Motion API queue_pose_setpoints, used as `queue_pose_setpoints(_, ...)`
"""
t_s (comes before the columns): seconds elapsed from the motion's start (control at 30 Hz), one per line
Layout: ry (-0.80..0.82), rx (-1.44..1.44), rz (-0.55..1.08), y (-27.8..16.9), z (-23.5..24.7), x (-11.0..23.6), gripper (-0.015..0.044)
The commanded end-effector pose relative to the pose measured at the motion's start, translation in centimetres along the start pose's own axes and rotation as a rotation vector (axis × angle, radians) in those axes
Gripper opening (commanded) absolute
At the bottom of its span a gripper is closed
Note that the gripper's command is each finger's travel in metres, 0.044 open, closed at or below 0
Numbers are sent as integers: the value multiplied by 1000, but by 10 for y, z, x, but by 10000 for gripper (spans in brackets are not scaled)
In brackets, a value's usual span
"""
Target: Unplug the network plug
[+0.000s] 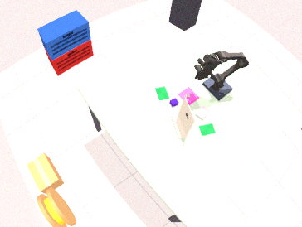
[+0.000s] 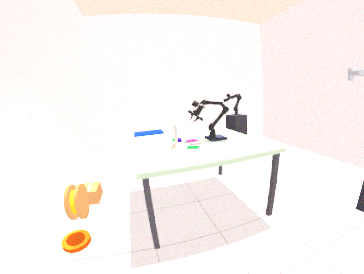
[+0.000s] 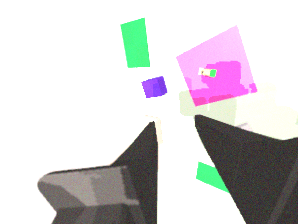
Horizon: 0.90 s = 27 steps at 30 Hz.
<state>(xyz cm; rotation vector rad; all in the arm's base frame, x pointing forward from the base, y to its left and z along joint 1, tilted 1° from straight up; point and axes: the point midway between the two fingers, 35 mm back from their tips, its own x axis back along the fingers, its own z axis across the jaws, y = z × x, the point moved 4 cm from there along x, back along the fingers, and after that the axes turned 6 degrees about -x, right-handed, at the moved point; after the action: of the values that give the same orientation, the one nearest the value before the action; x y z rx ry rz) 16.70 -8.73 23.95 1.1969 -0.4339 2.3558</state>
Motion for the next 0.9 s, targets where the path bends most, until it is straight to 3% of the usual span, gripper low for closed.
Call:
queue_pose_setpoints(0.0,-5,5,2,-1,6,10,156)
queue_pose_setpoints(0.2,-5,6,3,-1,11,21,156)
queue_pose_setpoints(0.57,-5,6,3,-1,11,21,440)
queue_pose_setpoints(0.87,-5,6,3,-1,11,21,440)
